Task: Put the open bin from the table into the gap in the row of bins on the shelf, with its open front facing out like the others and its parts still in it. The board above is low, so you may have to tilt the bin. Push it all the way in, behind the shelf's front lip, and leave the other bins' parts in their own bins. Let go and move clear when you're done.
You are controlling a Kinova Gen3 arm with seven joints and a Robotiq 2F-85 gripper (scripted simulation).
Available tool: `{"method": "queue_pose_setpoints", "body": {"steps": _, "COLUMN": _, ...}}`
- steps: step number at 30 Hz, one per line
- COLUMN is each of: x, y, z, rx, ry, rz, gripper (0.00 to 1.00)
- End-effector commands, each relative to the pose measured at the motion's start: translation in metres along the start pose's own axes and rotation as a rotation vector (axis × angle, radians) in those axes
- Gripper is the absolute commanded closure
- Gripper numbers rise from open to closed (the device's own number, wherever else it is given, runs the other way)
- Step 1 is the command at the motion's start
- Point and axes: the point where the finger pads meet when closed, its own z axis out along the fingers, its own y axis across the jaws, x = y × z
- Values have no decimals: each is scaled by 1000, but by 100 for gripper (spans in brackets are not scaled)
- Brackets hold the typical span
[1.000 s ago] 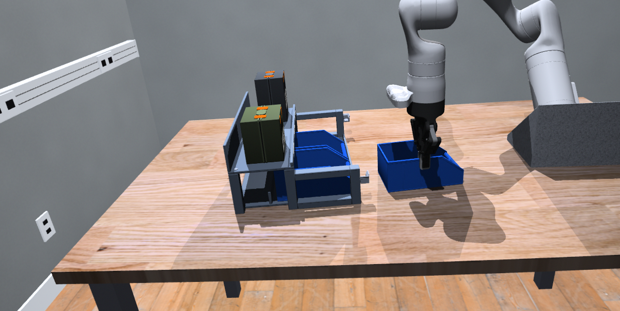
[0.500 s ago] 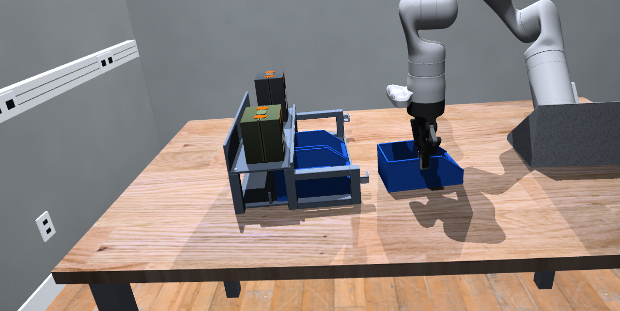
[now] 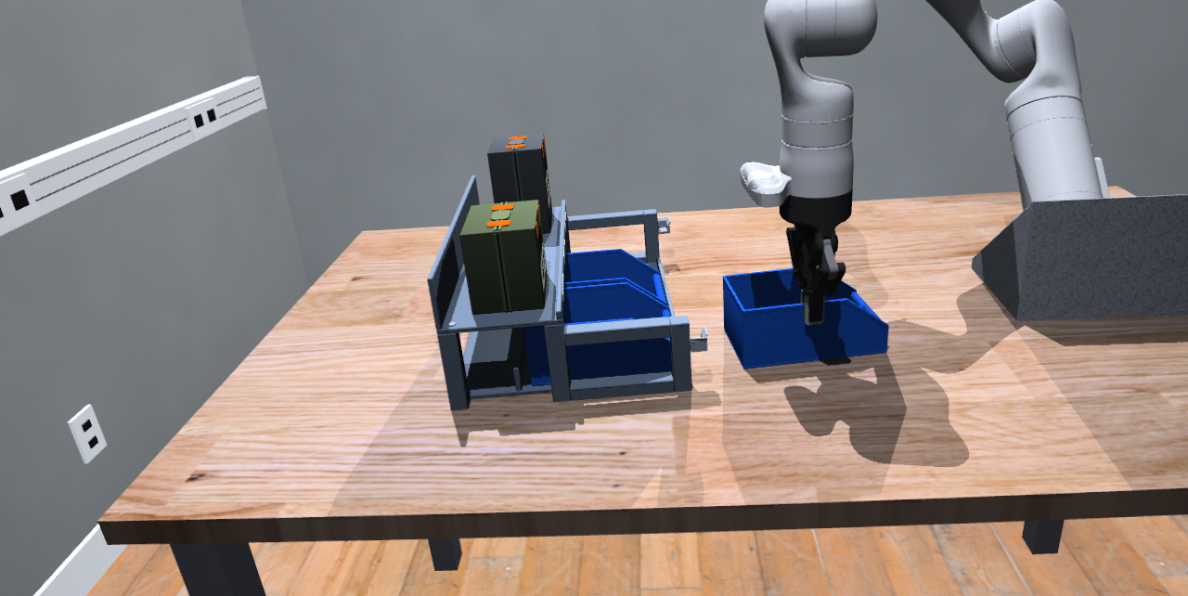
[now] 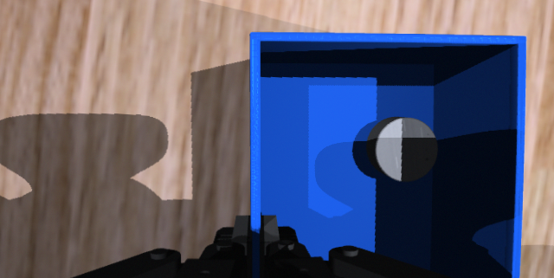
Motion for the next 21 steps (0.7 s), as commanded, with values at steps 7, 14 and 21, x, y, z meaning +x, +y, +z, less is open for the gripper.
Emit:
{"method": "queue_pose_setpoints", "body": {"steps": 7, "x": 0, "y": 0, "z": -1, "rx": 1, "ry": 2, "rz": 0, "gripper": 90}}
{"method": "queue_pose_setpoints", "body": {"steps": 14, "x": 0, "y": 0, "z": -11, "rx": 1, "ry": 2, "rz": 0, "gripper": 90}}
{"method": "queue_pose_setpoints", "body": {"steps": 21, "x": 0, "y": 0, "z": -11, "rx": 1, "ry": 2, "rz": 0, "gripper": 90}}
